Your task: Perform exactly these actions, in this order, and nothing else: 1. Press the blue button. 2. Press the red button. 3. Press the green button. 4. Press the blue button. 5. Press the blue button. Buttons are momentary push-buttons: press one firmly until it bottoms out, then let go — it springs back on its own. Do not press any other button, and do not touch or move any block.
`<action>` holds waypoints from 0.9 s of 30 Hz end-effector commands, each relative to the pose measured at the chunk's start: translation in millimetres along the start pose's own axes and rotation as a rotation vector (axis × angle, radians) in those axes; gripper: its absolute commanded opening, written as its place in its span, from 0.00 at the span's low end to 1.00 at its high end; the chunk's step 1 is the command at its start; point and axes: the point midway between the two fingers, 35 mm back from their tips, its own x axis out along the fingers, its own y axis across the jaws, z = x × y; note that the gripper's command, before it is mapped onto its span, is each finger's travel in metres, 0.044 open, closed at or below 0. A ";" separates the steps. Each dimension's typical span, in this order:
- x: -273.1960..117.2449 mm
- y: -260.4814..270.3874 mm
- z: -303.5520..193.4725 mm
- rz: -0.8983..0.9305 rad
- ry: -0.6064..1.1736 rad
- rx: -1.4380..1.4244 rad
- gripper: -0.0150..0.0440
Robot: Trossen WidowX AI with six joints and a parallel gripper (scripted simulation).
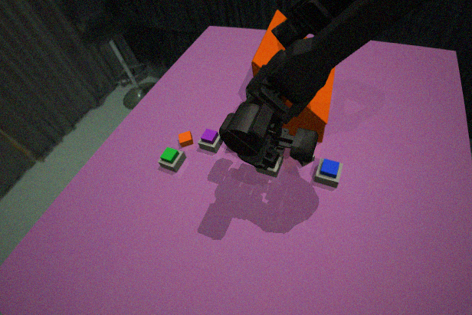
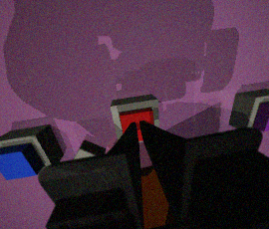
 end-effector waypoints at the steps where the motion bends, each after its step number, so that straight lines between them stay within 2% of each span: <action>1: 2.8 -0.4 -2.3 0.007 0.008 0.012 0.29; 16: 2.8 -0.4 -2.3 0.007 0.008 0.012 0.29; 21: -28.6 -0.9 -1.5 0.005 0.007 0.011 0.29; 25: -32.8 -1.1 -1.3 0.005 0.007 0.012 0.29; 27: -52.7 -2.2 0.7 0.001 0.006 0.012 0.29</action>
